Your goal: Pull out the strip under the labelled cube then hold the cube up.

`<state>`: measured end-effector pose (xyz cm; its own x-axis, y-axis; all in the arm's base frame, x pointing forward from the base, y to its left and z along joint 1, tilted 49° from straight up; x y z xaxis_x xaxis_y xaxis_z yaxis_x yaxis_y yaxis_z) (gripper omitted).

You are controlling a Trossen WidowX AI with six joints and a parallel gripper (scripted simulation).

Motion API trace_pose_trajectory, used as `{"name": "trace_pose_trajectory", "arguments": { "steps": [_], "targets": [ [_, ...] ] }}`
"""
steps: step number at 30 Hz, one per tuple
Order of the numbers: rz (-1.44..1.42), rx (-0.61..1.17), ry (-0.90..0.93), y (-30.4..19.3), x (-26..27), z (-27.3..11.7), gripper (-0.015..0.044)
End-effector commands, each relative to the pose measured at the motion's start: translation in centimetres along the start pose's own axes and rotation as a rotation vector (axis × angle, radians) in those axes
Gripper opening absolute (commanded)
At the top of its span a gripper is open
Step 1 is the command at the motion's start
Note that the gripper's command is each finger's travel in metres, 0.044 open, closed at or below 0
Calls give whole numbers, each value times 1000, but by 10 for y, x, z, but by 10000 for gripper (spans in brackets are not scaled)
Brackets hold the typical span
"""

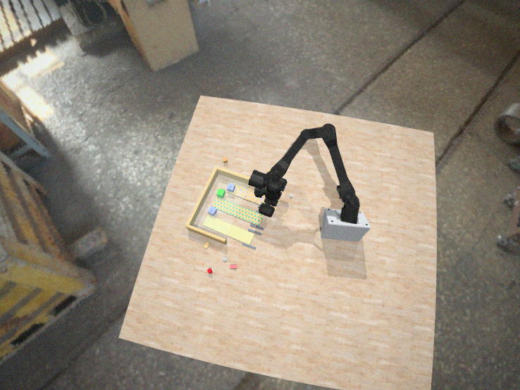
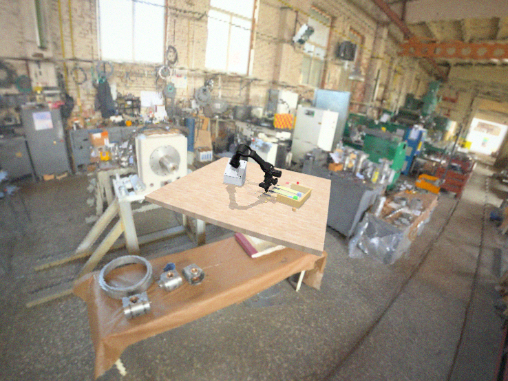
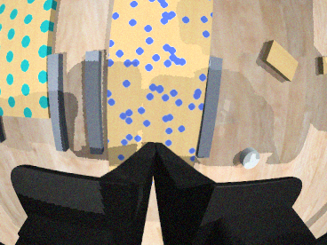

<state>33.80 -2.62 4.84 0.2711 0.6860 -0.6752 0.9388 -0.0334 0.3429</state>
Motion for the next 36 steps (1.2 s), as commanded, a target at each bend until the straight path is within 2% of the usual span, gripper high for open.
{"name": "trace_pose_trajectory", "arguments": {
  "steps": [1,36],
  "targets": [
    [-16,18,-1,-12,-1,3,0],
    [-19,20,-1,-63,-9,3,0]
  ]
}}
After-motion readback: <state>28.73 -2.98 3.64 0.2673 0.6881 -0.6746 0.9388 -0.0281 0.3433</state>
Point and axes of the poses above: the point midway between the two fingers, 35 mm back from their tips, its own z axis out along the fingers, its own x axis across the jaws, y = z × x, the point moved 7 cm from there along -z, back along the fingers, and after that the axes turned 8 degrees about z, right-handed, at the moved point
